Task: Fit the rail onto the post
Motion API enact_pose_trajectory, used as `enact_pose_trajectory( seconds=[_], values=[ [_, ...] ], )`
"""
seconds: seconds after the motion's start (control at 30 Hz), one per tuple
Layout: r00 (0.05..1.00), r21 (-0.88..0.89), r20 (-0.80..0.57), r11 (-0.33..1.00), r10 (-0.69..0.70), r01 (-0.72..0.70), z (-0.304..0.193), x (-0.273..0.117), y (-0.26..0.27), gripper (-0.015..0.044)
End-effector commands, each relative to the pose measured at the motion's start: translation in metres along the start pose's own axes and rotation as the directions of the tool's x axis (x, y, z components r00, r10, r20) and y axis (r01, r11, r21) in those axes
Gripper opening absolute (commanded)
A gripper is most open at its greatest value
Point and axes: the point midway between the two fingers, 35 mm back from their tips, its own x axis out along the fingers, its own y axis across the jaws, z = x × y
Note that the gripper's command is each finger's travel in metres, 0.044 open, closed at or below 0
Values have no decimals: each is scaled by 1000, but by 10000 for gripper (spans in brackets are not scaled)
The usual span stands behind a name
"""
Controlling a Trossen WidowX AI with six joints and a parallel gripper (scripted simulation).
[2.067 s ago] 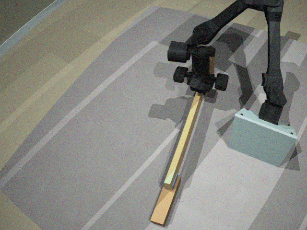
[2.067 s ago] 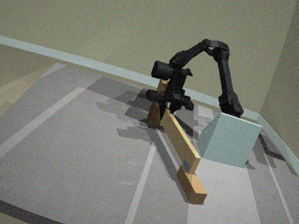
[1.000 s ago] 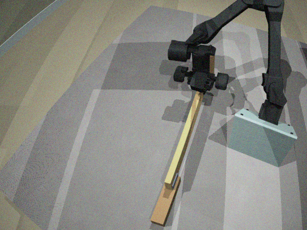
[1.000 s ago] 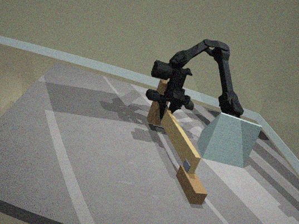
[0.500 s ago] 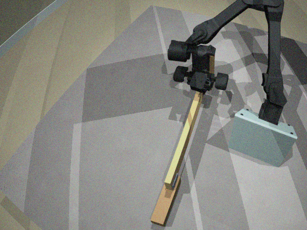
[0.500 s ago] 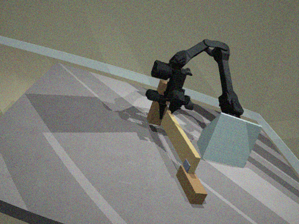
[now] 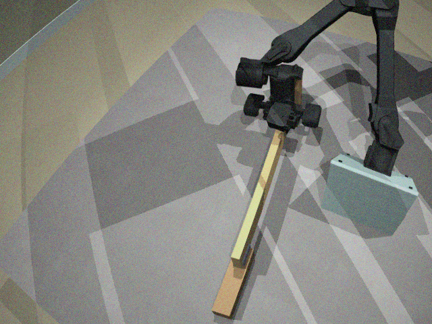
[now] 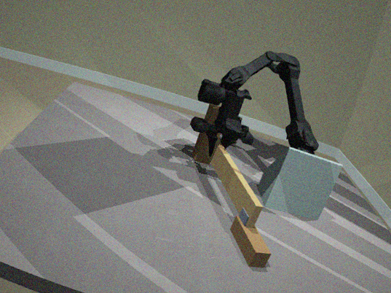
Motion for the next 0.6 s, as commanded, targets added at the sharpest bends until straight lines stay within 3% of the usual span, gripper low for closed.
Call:
enact_pose_trajectory(
  seconds=[0.0, 0.57],
  values=[
    [1000, 0, -2, 1000, -2, 2, 1, -2, 0, 0],
    [1000, 0, -2, 1000, -2, 2, -2, -2, 0, 0]
  ],
)
